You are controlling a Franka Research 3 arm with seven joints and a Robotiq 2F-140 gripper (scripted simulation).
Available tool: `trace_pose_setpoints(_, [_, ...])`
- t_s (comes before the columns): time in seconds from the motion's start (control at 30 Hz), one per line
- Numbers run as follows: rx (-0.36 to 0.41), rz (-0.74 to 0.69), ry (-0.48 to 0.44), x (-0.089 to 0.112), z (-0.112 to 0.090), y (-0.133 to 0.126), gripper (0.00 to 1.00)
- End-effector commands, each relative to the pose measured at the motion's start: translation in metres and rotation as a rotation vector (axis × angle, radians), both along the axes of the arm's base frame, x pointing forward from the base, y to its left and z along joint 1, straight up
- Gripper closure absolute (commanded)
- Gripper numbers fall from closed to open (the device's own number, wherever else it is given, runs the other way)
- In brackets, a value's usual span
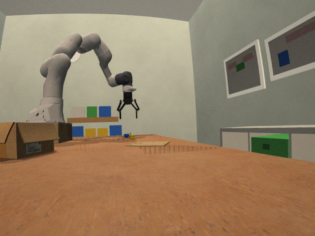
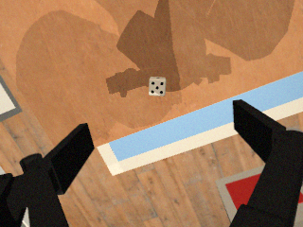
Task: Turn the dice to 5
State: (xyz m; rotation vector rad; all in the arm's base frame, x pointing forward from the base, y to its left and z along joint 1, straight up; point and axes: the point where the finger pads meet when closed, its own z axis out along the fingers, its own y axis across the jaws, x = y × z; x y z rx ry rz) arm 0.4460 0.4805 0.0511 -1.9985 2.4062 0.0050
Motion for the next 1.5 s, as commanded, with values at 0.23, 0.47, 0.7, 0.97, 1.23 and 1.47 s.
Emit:
trace_pose_setpoints(0.23, [-0.015,0.198,0.006,-0.001,-0.008,-0.006,0.00])
trace_pose_setpoints(0.47, [-0.018,0.351,0.007,-0.001,-0.012,-0.008,0.00])
trace_pose_setpoints(0.7, [-0.020,0.473,0.007,0.000,-0.015,-0.009,0.00])
trace_pose_setpoints(0.97, [-0.021,0.607,0.008,0.000,-0.019,-0.011,0.00])
trace_pose_setpoints(1.23, [-0.021,0.746,0.008,0.000,-0.022,-0.012,0.00])
trace_pose_setpoints(1.47, [-0.022,0.862,0.008,0.000,-0.024,-0.013,0.00])
